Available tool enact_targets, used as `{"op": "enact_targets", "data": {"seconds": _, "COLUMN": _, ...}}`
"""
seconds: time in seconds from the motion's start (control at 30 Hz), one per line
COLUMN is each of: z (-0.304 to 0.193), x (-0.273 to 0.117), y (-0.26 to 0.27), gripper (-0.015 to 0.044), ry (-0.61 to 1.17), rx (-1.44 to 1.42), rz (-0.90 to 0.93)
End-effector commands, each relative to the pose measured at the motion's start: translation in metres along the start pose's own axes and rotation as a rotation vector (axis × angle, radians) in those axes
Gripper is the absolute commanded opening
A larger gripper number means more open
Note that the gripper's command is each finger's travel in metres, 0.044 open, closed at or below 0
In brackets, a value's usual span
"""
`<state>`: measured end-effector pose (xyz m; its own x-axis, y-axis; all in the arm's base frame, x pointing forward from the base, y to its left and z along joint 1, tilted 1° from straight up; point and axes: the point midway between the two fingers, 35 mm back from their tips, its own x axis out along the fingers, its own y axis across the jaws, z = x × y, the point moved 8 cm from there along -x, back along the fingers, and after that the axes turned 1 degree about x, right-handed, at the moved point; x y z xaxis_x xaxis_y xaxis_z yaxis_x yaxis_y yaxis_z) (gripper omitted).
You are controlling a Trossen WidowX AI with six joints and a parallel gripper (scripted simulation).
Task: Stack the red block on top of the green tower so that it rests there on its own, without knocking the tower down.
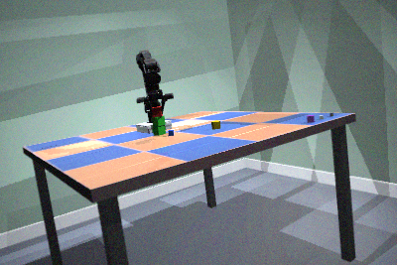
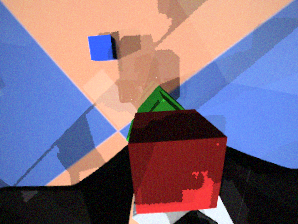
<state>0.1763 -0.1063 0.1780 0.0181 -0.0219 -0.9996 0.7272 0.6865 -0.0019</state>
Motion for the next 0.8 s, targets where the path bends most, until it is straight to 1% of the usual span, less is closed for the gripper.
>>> {"op": "enact_targets", "data": {"seconds": 0.0, "z": -0.0001, "x": 0.0008, "y": -0.0003, "gripper": 0.0, "ry": 0.0, "rx": -0.005, "rz": -0.002}}
{"op": "enact_targets", "data": {"seconds": 0.67, "z": 0.0001, "x": -0.002, "y": -0.0001, "gripper": 0.0, "ry": 0.0, "rx": -0.005, "rz": -0.002}}
{"op": "enact_targets", "data": {"seconds": 0.77, "z": -0.0001, "x": 0.0009, "y": 0.0, "gripper": 0.0079, "ry": 0.001, "rx": 0.0, "rz": 0.0}}
